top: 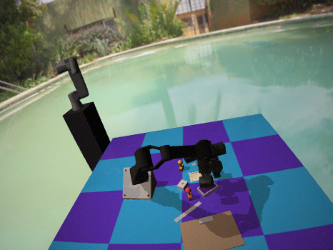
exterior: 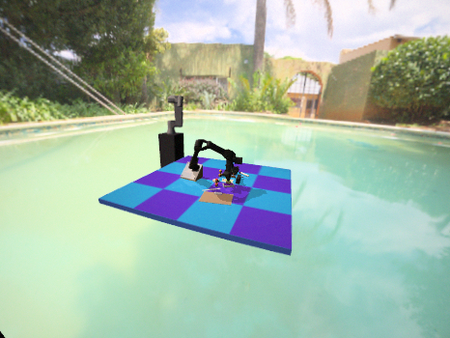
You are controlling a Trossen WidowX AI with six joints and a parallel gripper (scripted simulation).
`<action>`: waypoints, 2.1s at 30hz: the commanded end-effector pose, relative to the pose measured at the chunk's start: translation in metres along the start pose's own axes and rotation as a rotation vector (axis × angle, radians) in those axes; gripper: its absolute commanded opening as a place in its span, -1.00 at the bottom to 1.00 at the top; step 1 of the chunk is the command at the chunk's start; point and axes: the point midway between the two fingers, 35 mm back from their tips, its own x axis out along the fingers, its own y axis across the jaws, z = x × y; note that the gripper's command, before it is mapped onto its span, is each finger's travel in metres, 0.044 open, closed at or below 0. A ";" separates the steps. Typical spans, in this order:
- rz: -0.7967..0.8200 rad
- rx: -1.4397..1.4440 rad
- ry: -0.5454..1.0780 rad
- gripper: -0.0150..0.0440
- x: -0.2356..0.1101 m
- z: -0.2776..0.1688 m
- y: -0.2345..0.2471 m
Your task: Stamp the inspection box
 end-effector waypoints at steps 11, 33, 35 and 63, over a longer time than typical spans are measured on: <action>0.005 0.005 -0.003 -0.49 -0.022 0.002 0.000; 0.013 0.037 -0.004 -0.49 -0.049 -0.011 0.033; 0.015 0.052 -0.003 -0.49 -0.049 -0.018 0.047; 0.011 0.125 -0.002 -0.49 -0.039 -0.055 0.104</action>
